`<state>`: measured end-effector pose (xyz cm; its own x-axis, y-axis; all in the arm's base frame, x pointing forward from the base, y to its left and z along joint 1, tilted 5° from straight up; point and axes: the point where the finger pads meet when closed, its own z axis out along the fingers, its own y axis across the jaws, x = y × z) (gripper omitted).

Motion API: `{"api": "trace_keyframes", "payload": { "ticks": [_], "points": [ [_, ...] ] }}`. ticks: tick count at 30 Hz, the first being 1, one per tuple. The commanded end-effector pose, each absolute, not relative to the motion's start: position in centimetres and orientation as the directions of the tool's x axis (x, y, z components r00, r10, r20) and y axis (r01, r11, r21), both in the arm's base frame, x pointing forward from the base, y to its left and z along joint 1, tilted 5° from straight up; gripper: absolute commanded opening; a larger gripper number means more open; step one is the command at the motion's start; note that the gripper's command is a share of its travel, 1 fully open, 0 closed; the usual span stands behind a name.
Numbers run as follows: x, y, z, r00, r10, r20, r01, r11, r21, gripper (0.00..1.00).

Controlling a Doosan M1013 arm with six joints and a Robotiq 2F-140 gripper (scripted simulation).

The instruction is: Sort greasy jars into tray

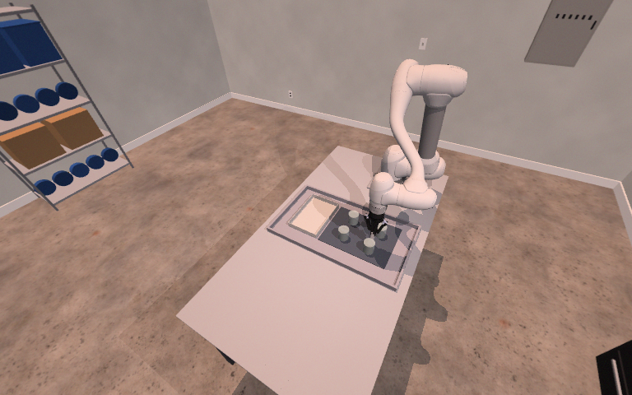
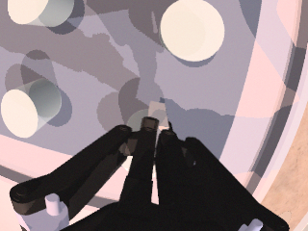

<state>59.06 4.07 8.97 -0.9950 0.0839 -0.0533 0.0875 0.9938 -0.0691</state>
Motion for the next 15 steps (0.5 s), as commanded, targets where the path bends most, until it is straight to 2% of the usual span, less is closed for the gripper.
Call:
{"api": "trace_keyframes", "payload": {
  "ticks": [1,15],
  "points": [
    [59.23,3.92,9.16,-0.995,0.082,-0.05,0.086,0.994,-0.071,0.0],
    [59.41,3.92,9.31,-0.995,0.082,-0.05,0.086,0.994,-0.071,0.0]
  ]
}}
